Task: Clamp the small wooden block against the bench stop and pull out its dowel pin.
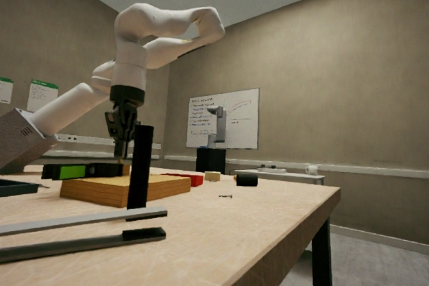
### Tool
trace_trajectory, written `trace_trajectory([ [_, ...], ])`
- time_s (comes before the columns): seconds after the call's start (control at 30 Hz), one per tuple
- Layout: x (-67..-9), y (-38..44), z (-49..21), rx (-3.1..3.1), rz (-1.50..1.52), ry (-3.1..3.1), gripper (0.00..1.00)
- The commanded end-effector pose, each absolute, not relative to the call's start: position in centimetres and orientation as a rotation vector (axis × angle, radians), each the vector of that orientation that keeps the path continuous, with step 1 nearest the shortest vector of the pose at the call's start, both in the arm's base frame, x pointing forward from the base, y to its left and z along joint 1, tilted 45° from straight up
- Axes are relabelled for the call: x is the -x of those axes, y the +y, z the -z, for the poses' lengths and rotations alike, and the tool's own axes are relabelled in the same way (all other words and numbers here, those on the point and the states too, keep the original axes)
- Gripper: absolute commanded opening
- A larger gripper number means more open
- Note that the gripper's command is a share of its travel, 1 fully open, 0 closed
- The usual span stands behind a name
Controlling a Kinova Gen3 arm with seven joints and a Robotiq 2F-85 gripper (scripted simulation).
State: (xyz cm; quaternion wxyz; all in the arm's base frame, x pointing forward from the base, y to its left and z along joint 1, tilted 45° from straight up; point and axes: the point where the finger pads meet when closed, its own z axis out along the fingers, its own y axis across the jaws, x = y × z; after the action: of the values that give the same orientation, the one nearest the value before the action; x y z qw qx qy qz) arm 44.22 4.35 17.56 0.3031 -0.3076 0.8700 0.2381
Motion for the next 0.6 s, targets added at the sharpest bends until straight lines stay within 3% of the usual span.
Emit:
trace_trajectory([
  [0.0,-44.26,4.28,-17.64,0.790,-0.639,2.316,0.10],
  [0.57,-44.25,4.27,-17.65,0.633,-0.699,2.386,0.10],
])
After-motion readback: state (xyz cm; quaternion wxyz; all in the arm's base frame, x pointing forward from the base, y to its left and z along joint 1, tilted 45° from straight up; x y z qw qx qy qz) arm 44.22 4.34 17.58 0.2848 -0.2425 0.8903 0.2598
